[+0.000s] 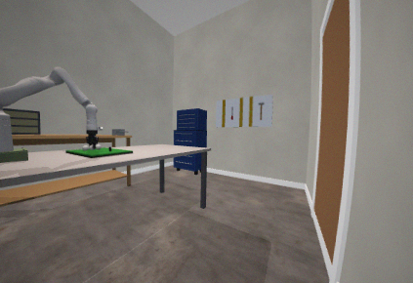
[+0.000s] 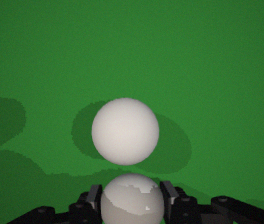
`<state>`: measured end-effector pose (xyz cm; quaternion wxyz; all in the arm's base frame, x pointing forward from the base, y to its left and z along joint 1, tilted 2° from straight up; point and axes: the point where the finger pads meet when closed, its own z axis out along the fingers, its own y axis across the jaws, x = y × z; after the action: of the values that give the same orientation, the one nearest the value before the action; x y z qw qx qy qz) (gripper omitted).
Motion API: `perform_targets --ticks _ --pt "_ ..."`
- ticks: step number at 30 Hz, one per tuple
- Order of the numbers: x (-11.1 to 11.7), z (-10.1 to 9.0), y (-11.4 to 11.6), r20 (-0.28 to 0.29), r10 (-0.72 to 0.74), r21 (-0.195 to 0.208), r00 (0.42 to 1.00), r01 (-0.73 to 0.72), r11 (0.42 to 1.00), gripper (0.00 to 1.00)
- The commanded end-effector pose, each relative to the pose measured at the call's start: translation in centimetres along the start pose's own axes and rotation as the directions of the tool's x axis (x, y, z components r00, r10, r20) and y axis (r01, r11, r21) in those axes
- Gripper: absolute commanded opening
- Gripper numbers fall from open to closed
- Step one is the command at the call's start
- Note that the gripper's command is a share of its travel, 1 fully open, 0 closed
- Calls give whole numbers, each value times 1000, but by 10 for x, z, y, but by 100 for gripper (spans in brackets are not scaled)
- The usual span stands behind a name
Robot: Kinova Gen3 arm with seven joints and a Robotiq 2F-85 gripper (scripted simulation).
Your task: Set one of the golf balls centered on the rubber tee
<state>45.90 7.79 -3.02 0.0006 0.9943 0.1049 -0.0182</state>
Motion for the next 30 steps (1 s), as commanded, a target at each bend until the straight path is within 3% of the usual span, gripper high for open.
perform_targets --ticks 1,9,21,30 --pt "0 2 0 -1 1 1 1000 -1 1000 0" --pt "2 -6 -1 -3 0 1 1000 0 1000 0" --pt "-1 -88 -2 6 -1 7 1000 1 1000 0" --pt "2 -99 1 -5 0 0 1000 0 1000 0"
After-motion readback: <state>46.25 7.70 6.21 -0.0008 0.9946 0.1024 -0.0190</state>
